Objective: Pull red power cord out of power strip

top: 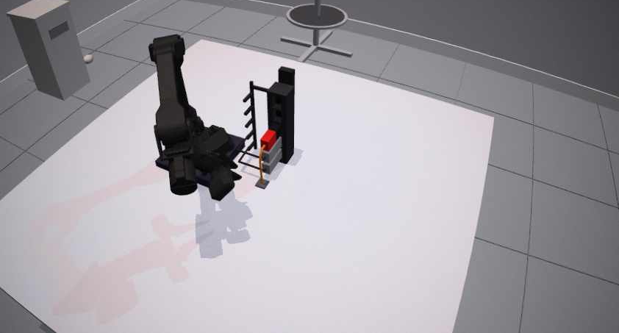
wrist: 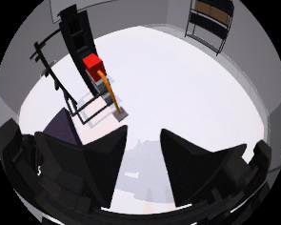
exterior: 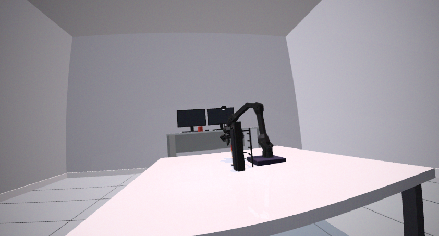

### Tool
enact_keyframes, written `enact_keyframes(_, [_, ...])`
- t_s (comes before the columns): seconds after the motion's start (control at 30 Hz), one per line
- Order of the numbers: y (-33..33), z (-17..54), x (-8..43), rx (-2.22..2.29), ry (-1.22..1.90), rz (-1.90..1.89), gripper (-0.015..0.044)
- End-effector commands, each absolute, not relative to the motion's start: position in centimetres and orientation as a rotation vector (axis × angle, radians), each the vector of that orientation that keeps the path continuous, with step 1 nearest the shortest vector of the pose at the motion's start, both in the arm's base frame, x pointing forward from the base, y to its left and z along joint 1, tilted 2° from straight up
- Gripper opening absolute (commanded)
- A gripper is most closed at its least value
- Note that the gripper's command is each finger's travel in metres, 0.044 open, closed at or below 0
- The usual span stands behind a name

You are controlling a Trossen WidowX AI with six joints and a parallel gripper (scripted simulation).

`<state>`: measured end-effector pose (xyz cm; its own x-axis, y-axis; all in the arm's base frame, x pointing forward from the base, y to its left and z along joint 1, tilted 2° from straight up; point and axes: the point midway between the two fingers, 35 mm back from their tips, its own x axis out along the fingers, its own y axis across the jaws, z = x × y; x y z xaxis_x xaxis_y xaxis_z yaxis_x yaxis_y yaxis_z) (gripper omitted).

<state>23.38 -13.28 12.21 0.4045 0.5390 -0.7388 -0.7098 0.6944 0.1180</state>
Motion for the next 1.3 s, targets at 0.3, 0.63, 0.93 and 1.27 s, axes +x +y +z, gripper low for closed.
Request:
enact_keyframes(0.3, [-7.9, 12.6, 24.8, 0.404, 1.468, 0.218, 0.0160])
enact_keyframes(0.63, [-6.1, 12.9, 25.1, 0.601, 1.569, -0.145, 0.0160])
enact_keyframes(0.93, [-4.6, 13.3, 25.4, 0.760, 1.559, -0.489, 0.0160])
enact_keyframes(1.27, [-3.1, 13.8, 25.6, 0.951, 1.439, -0.871, 0.0160])
